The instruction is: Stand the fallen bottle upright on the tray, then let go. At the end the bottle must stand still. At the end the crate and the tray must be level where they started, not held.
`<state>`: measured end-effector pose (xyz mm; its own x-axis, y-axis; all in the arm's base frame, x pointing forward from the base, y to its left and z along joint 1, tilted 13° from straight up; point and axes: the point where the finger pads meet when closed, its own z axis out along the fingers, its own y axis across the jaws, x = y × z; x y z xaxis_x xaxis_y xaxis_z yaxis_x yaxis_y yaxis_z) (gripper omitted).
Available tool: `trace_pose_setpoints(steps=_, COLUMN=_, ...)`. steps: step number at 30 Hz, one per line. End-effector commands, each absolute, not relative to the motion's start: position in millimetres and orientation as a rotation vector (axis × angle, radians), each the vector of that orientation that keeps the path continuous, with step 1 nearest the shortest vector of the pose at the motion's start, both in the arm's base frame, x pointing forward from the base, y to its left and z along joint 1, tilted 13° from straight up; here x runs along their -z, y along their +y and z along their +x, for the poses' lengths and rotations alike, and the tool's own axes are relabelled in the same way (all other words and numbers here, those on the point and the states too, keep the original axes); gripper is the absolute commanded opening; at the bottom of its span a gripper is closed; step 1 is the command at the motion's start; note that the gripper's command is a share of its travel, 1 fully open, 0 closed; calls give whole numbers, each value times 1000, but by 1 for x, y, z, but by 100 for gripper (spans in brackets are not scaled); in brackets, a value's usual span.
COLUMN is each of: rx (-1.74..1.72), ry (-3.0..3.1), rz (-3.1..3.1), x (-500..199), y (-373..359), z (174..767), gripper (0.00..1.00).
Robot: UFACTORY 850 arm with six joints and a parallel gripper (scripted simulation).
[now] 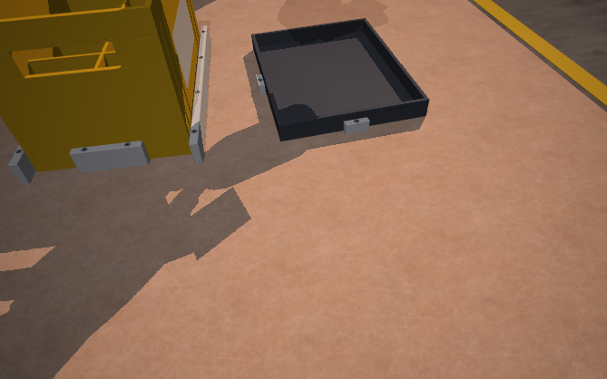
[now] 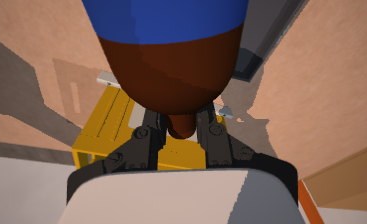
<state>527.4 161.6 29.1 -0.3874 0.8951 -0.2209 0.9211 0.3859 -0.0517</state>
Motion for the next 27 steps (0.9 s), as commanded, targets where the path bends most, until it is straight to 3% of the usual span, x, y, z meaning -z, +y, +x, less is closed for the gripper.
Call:
trace_pose_setpoints(steps=1, rx=249, ry=2502, rz=1610, x=-30, y=162, z=528, gripper=0)
trace_pose_setpoints(steps=27, rx=276, ry=2686, rz=1321, x=-30, y=162, z=528, gripper=0)
